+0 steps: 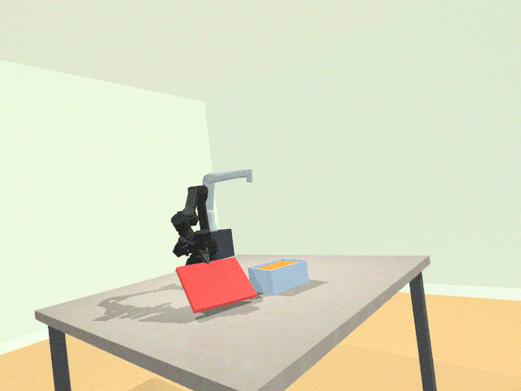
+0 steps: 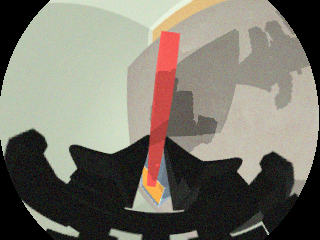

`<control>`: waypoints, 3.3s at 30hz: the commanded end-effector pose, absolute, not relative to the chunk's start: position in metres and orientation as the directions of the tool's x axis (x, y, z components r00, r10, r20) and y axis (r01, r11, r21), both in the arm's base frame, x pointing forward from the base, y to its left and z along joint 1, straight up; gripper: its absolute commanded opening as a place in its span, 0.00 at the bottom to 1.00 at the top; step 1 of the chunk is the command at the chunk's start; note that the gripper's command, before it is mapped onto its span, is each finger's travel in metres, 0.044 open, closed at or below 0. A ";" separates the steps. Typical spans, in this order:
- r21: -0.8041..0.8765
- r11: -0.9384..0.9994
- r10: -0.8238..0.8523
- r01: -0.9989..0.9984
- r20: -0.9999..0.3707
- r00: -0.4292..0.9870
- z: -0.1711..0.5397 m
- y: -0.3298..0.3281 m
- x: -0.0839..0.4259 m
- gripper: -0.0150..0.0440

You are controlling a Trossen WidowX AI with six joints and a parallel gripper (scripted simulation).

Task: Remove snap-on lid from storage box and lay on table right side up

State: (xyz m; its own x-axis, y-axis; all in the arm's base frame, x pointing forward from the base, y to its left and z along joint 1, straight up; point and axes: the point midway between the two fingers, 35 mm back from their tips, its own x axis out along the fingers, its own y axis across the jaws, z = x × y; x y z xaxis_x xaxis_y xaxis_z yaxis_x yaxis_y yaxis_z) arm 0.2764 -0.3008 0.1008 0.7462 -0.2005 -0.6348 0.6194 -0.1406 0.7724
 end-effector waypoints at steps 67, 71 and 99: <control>0.780 -0.128 -0.199 0.612 -0.625 0.755 0.048 -0.302 0.278 0.25; 0.780 -0.128 -0.199 0.612 -0.625 0.755 0.045 -0.302 0.278 0.25; 0.780 -0.128 -0.199 0.612 -0.625 0.755 0.022 -0.302 0.278 0.25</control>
